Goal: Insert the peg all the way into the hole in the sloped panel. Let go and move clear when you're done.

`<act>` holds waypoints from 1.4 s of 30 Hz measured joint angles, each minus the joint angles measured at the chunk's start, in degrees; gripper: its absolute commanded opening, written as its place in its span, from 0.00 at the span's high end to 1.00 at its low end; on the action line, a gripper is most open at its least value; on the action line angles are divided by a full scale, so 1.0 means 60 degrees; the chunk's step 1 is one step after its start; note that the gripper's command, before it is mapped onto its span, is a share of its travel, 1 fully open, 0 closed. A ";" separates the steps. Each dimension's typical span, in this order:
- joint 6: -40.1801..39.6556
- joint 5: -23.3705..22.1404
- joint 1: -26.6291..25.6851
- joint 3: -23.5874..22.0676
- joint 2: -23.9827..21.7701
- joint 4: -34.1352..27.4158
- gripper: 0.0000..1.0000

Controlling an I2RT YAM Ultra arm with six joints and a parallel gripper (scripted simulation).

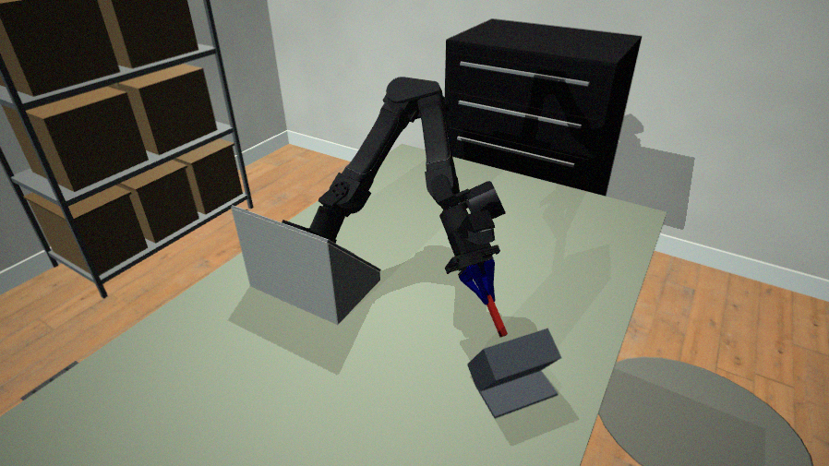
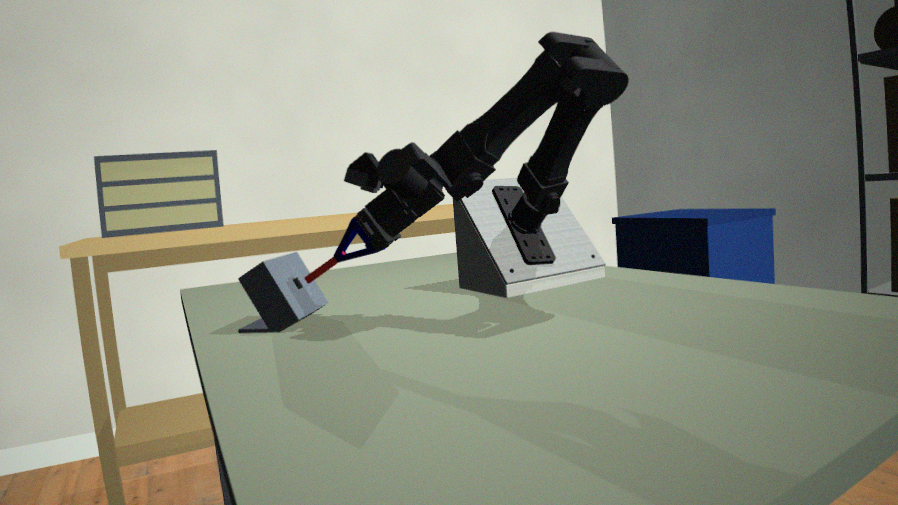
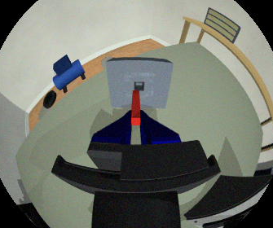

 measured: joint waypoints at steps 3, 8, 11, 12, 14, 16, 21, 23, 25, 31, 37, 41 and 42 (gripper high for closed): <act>0.0000 0.0000 0.0000 0.0000 -0.0069 -0.0011 1.00; -0.0015 -0.0007 -0.0022 -0.0087 -0.0197 -0.0044 1.00; -0.0047 -0.0022 -0.0120 -0.0211 -0.0295 -0.0062 1.00; -0.0058 -0.0025 -0.0153 -0.0244 -0.0321 -0.0076 1.00; -0.0080 -0.0029 -0.0193 -0.0280 -0.0364 -0.0117 1.00; -0.0091 -0.0033 -0.0200 -0.0284 -0.0401 -0.0149 1.00; -0.0102 -0.0047 -0.0200 -0.0284 -0.0430 -0.0157 1.00; -0.0106 -0.0047 -0.0200 -0.0284 -0.0430 -0.0153 1.00; -0.0106 -0.0047 -0.0200 -0.0284 -0.0430 -0.0157 1.00; -0.0106 -0.0047 -0.0200 -0.0284 -0.0233 -0.0106 1.00; -0.0106 -0.0047 -0.0200 -0.0280 -0.0069 -0.0102 1.00; -0.0106 -0.0047 -0.0200 -0.0284 -0.0069 -0.0102 1.00; -0.0106 -0.0047 -0.0200 -0.0284 -0.0069 -0.0113 1.00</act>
